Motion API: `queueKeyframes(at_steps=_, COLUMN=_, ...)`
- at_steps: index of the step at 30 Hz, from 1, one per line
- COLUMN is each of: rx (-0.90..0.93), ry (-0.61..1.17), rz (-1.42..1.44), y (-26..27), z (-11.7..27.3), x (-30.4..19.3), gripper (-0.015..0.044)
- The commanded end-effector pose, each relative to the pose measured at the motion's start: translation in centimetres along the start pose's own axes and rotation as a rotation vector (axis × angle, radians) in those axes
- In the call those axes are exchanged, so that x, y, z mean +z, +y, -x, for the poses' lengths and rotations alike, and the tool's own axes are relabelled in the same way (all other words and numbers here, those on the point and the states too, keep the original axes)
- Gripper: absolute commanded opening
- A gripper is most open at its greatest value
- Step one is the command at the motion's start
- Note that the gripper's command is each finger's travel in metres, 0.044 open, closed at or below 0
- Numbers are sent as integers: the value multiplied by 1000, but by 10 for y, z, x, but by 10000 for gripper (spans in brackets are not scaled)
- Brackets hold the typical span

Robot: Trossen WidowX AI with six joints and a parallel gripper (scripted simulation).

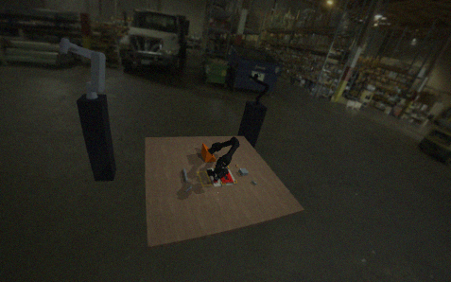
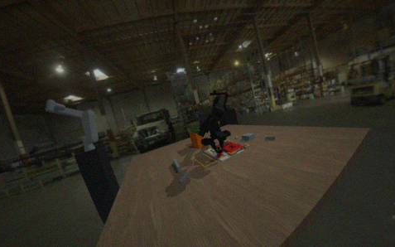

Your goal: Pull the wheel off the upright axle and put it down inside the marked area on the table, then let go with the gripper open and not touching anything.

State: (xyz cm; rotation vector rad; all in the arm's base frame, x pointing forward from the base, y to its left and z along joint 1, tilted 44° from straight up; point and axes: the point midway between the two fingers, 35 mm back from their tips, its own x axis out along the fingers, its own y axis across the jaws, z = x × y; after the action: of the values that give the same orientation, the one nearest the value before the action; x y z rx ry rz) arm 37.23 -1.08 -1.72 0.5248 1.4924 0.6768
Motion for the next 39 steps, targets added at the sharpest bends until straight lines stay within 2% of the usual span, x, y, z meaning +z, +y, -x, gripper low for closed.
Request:
queueKeyframes(at_steps=1, rx=-8, ry=-16, rz=-18, y=-3, z=17, x=-3, gripper=0)
queueKeyframes(at_steps=29, rx=-8, ry=-17, rz=-20, y=-3, z=26, x=-3, gripper=0)
queueKeyframes(at_steps=39, rx=-9, ry=-18, rz=-21, y=-2, z=54, x=-3, gripper=0)
